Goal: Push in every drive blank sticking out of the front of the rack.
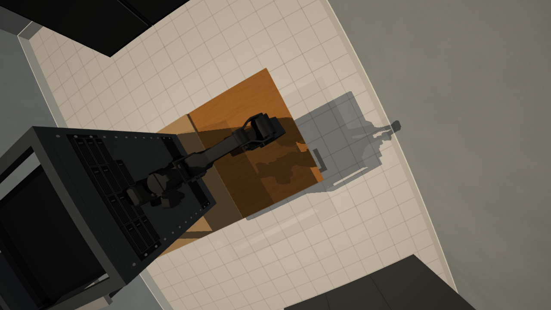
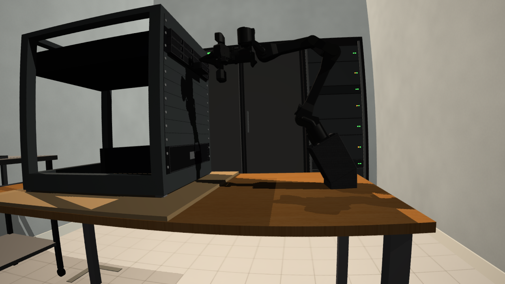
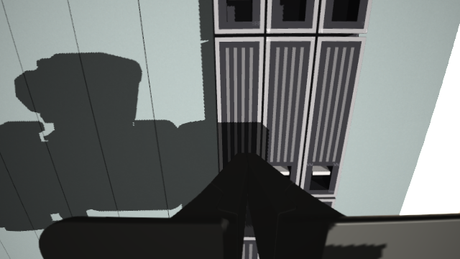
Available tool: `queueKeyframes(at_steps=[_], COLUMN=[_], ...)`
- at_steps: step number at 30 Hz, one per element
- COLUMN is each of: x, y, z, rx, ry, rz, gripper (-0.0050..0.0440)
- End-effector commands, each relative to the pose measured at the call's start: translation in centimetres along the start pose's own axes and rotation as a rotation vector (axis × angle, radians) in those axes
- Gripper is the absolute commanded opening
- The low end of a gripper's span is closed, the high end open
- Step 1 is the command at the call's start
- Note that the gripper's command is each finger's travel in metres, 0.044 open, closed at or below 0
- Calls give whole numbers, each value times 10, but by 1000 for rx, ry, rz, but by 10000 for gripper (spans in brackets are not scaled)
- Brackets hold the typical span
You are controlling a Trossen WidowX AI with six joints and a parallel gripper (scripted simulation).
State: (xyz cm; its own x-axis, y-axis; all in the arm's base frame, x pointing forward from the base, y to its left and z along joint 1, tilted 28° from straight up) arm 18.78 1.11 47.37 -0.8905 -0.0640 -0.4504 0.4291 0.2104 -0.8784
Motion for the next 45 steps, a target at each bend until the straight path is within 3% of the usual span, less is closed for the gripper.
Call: queueKeyframes(at_steps=[1,45], x=[0,-10], y=[-10,-9], z=[-2,-2], rx=[3,3], ry=[-4,-4], rz=[19,19], gripper=[-50,-50])
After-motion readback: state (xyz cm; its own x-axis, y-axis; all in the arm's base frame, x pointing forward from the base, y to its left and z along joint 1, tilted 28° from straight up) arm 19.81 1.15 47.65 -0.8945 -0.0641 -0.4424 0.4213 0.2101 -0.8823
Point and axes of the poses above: the point midway between the two fingers, 35 mm back from their tips, its own x axis back along the fingers, its own y axis across the jaws, z = x × y, the point moved 3 cm from there along x, back along the fingers, and after that the axes turned 8 degrees about -x, right-handed, at the moved point
